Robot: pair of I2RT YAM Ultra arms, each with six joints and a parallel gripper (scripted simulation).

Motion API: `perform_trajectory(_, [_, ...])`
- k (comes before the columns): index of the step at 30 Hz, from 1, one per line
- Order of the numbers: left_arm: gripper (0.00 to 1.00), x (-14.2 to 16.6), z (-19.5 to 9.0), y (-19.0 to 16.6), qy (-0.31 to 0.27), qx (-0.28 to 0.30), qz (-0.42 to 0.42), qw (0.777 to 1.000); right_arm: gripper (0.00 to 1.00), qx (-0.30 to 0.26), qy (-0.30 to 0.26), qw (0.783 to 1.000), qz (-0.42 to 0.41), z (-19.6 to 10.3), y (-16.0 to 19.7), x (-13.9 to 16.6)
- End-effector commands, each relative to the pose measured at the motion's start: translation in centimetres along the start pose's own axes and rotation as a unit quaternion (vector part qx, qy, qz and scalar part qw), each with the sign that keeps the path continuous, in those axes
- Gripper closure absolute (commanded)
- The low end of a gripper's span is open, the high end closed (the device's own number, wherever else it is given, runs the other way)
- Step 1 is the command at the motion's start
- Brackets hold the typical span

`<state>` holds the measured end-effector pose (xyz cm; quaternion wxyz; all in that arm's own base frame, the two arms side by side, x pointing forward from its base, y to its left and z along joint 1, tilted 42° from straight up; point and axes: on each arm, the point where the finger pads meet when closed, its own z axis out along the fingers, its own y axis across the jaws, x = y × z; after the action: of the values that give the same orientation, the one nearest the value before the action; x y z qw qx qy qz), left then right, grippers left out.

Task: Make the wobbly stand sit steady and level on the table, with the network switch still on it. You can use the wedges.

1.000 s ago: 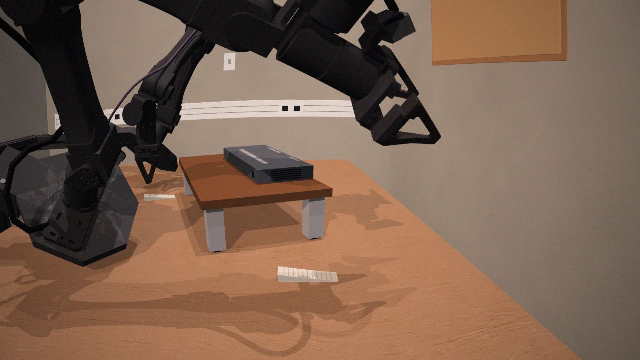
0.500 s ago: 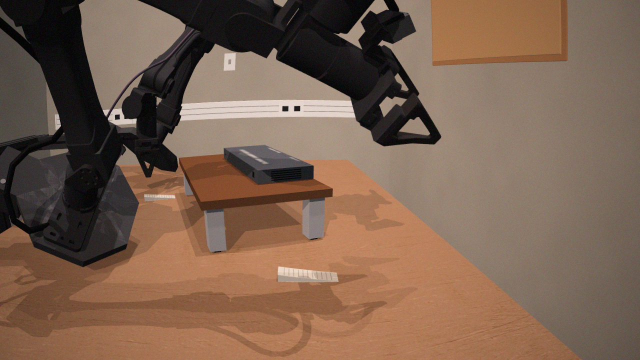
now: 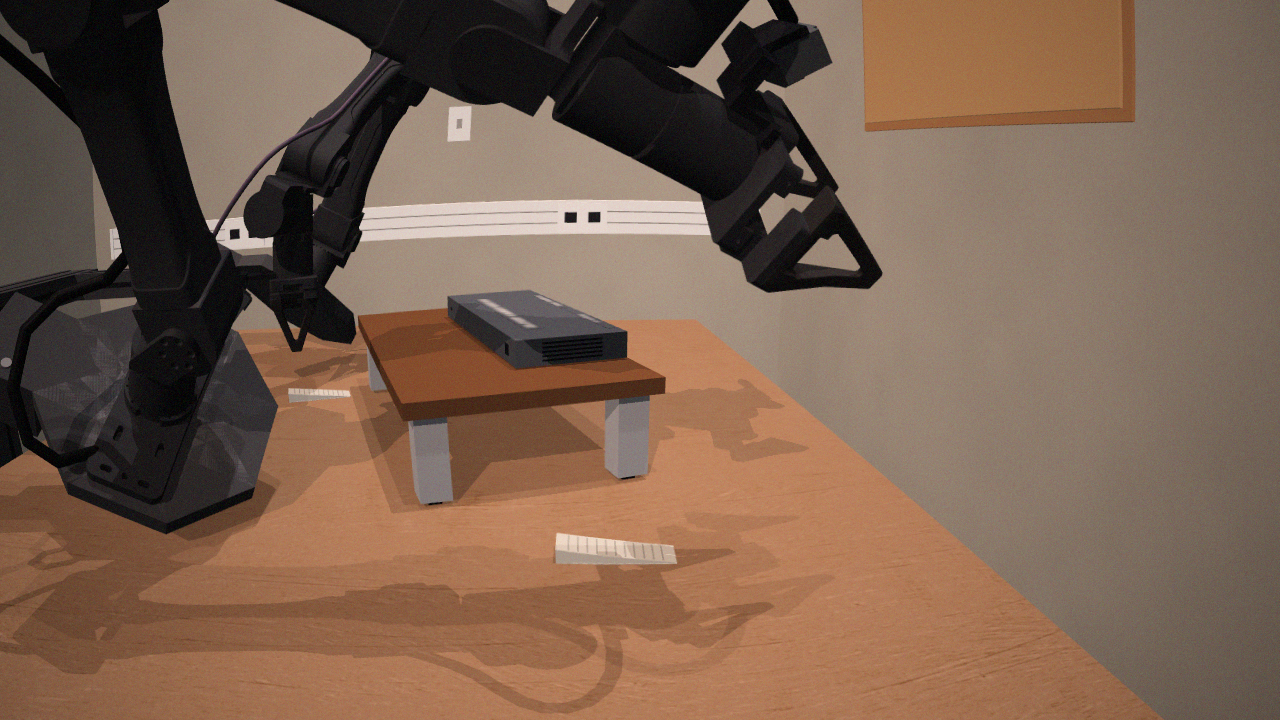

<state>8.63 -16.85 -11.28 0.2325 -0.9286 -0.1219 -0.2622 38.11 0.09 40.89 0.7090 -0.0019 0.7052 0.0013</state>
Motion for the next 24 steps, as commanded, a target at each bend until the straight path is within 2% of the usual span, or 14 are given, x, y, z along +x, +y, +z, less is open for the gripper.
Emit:
perform_trajectory(1, [1.0,-0.5,-1.8,1.4,-0.013,-0.024,-0.007,1.0,0.0,-0.021,-0.047,0.999,0.001,-1.3,1.3,-3.5])
perform_trajectory(4, [1.0,-0.5,-1.8,1.4,-0.013,-0.024,-0.007,1.0,0.0,-0.021,-0.047,0.999,0.001,-1.3,1.3,-3.5])
perform_trajectory(5, [1.0,-1.4,0.0,1.0,0.004,-0.016,0.01,1.0,0.0,-0.021,-0.047,0.999,0.001,-1.3,1.3,-3.5])
perform_trajectory(8, [1.0,-1.3,-0.2,1.7,0.018,-0.028,0.01,0.999,0.0,-0.021,-0.047,0.999,0.001,-1.3,1.3,-3.5])
perform_trajectory(16, [1.0,-3.3,2.3,2.4,0.153,-0.063,0.102,0.981,0.0,-0.021,-0.047,0.999,0.001,-1.3,1.3,-3.5])
perform_trajectory(24, [1.0,-4.8,4.1,1.8,0.214,-0.071,0.159,0.961,0.0,-0.021,-0.047,0.999,0.001,-1.3,1.3,-3.5])
